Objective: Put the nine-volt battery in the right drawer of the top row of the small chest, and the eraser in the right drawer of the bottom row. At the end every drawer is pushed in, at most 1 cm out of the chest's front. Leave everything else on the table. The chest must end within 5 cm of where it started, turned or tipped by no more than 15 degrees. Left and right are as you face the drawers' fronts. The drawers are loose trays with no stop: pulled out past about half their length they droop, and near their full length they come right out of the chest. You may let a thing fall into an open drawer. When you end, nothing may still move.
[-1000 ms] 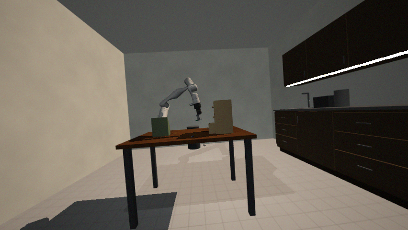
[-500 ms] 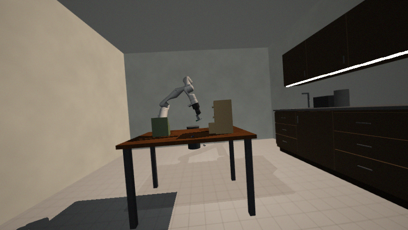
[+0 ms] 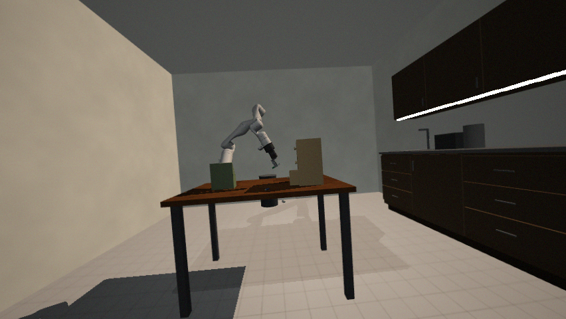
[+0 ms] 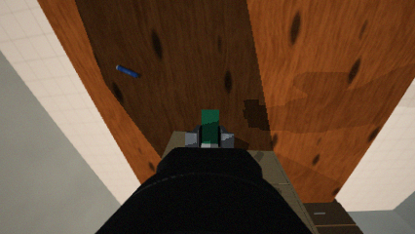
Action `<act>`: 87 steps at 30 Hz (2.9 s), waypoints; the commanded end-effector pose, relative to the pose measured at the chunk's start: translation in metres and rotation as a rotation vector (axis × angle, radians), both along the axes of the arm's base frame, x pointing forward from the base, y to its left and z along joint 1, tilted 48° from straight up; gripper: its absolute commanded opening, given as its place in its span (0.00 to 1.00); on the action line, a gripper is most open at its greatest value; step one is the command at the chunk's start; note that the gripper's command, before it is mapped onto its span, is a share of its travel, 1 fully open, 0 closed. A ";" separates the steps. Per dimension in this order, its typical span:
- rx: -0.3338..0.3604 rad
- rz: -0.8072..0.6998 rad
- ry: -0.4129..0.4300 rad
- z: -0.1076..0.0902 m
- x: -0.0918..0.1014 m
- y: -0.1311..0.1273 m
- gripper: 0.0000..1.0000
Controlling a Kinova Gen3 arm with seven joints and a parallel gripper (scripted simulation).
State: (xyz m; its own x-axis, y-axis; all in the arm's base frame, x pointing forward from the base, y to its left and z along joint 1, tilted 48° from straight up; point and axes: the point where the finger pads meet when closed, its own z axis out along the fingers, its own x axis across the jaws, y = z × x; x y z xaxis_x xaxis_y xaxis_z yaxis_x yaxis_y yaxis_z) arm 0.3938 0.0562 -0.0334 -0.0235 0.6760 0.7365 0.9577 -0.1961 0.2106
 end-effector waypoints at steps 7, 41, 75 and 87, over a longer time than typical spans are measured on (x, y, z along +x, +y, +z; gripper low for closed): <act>0.006 -0.080 -0.053 0.000 -0.005 -0.001 0.45; 0.012 -0.320 -0.273 -0.001 -0.008 0.000 0.45; 0.016 -0.513 -0.449 -0.002 -0.011 0.001 0.45; 0.016 -0.545 -0.479 -0.003 -0.011 0.001 0.45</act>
